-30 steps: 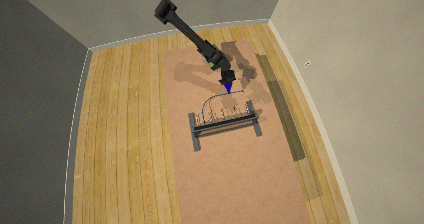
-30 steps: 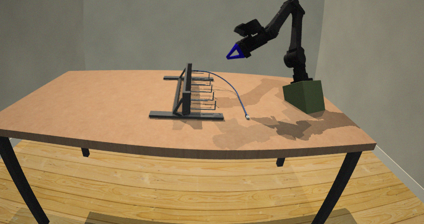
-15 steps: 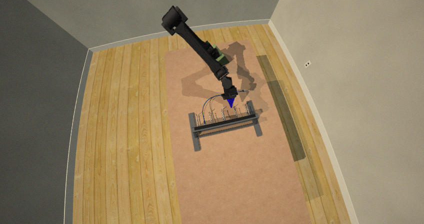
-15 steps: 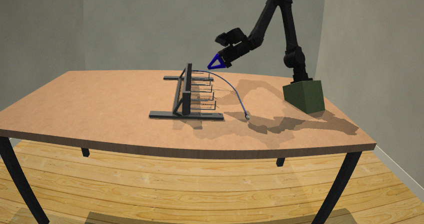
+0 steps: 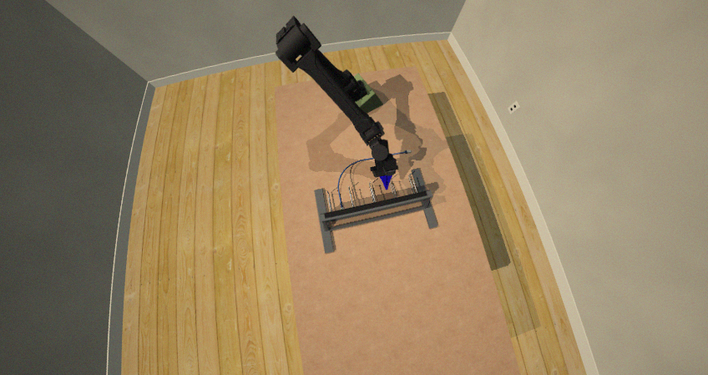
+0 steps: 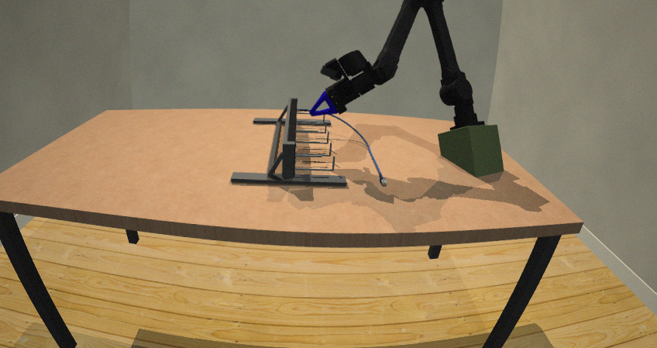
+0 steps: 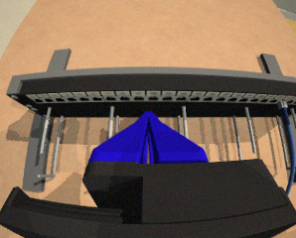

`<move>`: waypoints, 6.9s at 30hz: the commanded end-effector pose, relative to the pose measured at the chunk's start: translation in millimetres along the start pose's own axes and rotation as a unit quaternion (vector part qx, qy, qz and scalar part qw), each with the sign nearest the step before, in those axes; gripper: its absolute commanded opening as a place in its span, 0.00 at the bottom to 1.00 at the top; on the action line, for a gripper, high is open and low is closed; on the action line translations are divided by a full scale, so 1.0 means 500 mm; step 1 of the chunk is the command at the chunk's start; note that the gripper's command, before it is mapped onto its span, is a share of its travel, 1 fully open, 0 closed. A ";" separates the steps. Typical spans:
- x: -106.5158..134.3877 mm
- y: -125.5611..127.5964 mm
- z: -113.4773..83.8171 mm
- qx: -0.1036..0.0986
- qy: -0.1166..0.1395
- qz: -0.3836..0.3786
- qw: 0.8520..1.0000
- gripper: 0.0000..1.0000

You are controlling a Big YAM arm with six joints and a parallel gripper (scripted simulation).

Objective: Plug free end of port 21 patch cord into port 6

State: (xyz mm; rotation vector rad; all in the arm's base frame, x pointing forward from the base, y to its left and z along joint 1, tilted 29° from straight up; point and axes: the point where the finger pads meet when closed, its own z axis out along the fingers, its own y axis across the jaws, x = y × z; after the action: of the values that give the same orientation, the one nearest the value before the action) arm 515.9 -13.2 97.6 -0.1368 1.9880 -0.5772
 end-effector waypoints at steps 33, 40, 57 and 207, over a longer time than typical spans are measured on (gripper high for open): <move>-0.061 -0.003 -0.009 0.002 -0.028 0.005 1.000 0.00; -0.042 -0.003 -0.012 0.001 -0.021 0.002 1.000 0.00; -0.033 -0.006 -0.009 0.003 -0.016 0.004 1.000 0.00; -0.036 -0.218 0.010 0.008 -0.017 -0.001 1.000 0.00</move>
State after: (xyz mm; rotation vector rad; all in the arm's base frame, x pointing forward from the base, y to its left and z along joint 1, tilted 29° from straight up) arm 498.0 -99.9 144.7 -0.1387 1.9867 -0.5773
